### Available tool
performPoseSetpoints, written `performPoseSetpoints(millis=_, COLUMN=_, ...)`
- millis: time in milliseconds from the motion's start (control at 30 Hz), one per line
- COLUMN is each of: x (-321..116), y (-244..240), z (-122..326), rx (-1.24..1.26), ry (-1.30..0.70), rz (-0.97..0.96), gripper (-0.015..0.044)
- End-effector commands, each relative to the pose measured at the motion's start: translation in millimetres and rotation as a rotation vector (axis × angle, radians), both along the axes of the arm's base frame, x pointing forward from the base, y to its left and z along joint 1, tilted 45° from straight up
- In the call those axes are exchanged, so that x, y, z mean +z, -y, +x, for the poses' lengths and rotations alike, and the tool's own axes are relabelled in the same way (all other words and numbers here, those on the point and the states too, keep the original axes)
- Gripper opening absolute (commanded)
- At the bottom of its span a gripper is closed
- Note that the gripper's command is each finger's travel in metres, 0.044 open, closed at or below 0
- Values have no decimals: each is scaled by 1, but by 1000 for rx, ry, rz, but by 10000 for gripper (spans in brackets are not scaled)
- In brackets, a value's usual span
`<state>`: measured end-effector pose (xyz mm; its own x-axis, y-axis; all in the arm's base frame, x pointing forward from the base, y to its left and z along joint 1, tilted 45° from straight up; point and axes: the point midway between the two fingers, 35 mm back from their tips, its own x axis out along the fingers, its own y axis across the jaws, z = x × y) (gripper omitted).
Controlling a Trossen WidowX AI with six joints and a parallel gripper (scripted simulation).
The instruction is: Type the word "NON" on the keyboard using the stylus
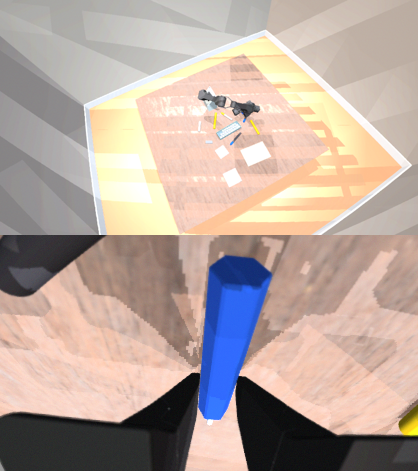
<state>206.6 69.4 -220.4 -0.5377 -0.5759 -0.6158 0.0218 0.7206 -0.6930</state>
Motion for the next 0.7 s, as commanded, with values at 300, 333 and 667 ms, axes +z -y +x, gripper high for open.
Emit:
performPoseSetpoints(millis=300, x=36, y=-35, z=2, rx=-1, ry=0, rz=3, gripper=0)
performPoseSetpoints(millis=333, x=36, y=-35, z=2, rx=-1, ry=0, rz=3, gripper=0)
performPoseSetpoints(millis=667, x=38, y=-30, z=23, rx=83, ry=56, rz=221, gripper=0)
